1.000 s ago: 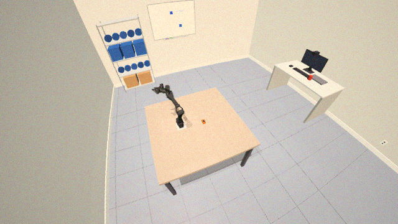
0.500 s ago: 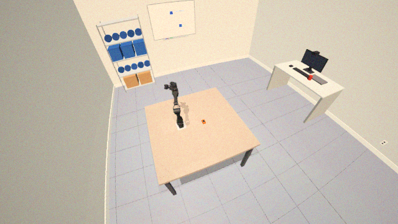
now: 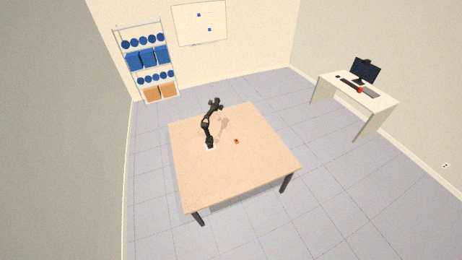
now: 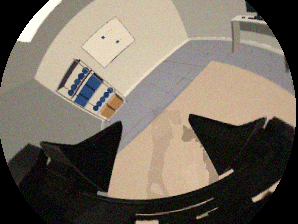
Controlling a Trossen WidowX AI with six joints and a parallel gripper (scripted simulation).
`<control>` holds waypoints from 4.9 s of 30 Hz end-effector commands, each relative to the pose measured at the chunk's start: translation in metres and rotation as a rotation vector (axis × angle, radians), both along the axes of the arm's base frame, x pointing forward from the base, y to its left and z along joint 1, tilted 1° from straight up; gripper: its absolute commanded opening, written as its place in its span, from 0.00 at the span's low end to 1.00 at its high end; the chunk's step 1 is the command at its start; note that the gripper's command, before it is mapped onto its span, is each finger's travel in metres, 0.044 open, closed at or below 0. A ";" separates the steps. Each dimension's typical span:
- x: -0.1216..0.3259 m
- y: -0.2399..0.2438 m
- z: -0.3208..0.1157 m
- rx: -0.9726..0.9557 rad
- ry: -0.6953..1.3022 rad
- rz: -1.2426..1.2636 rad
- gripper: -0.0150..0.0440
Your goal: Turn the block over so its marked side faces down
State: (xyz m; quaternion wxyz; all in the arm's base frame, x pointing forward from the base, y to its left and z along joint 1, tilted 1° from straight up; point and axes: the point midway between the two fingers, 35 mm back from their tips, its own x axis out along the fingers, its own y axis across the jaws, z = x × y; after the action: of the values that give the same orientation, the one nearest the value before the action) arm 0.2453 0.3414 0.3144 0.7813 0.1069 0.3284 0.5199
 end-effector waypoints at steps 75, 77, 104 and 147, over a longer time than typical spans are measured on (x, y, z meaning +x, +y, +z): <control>0.078 -0.401 -0.295 -0.927 0.718 -0.708 0.87; 0.078 -0.401 -0.295 -0.927 0.718 -0.708 0.78; 0.078 -0.402 -0.270 -0.927 0.718 -0.708 0.27; 0.071 -0.401 -0.272 -0.709 0.184 -0.943 0.25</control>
State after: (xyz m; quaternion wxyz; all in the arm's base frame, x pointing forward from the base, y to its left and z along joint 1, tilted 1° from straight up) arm 0.3185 -0.0602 0.0424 0.8766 0.0212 0.4793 -0.0378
